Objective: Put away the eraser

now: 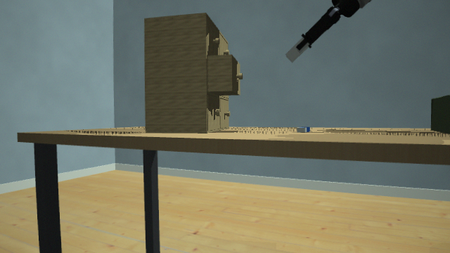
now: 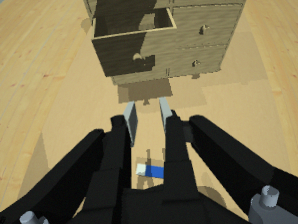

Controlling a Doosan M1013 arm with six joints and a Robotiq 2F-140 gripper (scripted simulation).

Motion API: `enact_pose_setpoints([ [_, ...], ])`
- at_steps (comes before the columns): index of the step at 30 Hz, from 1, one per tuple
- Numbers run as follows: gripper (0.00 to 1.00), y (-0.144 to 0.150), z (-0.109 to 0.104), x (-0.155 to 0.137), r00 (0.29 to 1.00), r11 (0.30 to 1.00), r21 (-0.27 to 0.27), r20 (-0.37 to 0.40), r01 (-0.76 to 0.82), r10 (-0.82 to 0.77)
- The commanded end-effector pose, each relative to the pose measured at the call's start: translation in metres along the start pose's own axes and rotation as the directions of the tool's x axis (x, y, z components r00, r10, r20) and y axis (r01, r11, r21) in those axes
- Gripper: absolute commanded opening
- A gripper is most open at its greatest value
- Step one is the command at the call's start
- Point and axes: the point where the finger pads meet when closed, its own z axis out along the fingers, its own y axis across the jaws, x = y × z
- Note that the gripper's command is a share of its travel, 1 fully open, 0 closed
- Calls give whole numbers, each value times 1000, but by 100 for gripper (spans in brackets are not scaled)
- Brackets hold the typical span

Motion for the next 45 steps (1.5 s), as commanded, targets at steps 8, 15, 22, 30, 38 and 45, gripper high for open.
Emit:
enact_pose_setpoints([
  [8, 20, 0, -26, 0, 956, 998, 63, 295, -12, -7],
  [15, 20, 2, -52, 1, 942, 999, 48, 334, 3, -19],
  [22, 20, 3, -75, 2, 916, 998, 67, 400, 9, -35],
  [30, 20, 4, -83, 2, 833, 996, 86, 552, -4, -44],
  [38, 20, 4, -85, 2, 682, 998, 66, 730, -14, -38],
  [45, 20, 4, -85, 2, 682, 998, 66, 730, -14, -38],
])
